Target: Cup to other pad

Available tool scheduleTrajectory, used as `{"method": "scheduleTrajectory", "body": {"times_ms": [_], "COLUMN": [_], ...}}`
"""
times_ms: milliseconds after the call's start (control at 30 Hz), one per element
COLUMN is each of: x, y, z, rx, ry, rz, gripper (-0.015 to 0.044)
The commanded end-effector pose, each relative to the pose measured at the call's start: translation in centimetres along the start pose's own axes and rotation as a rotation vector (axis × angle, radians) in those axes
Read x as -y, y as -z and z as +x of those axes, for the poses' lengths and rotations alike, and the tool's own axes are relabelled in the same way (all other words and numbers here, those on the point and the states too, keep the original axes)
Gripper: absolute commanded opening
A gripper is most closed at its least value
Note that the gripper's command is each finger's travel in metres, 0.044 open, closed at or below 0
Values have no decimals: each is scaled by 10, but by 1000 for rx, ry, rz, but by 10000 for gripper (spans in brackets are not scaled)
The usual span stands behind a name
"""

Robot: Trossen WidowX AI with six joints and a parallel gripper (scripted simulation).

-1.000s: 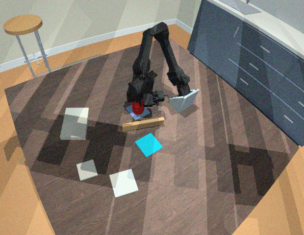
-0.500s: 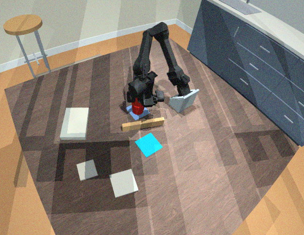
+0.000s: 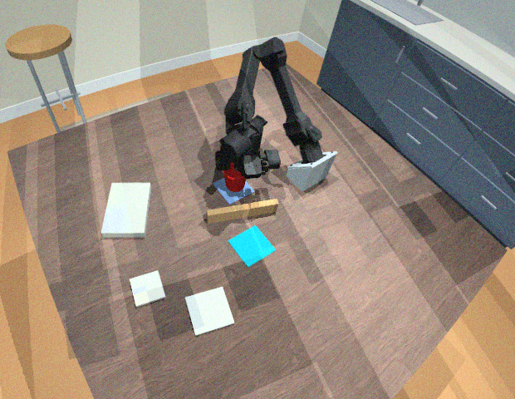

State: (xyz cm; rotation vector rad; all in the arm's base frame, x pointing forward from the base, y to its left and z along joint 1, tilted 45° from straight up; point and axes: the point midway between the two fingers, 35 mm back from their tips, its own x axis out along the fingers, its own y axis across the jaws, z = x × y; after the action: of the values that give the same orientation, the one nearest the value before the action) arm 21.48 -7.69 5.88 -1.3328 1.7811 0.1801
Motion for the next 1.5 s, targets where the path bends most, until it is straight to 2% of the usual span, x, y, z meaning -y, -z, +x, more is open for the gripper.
{"method": "scheduleTrajectory", "body": {"times_ms": [0,467,1133,1467], "x": [2,-1,-3,-4], "y": [-2,-2,-2,-17], "z": [-12,-50,-48,-48], "rx": [6,-1,-5,-2], "ry": [1,1,2,1], "rz": [7,3,-5,-2], "gripper": [0,0,0,0]}}
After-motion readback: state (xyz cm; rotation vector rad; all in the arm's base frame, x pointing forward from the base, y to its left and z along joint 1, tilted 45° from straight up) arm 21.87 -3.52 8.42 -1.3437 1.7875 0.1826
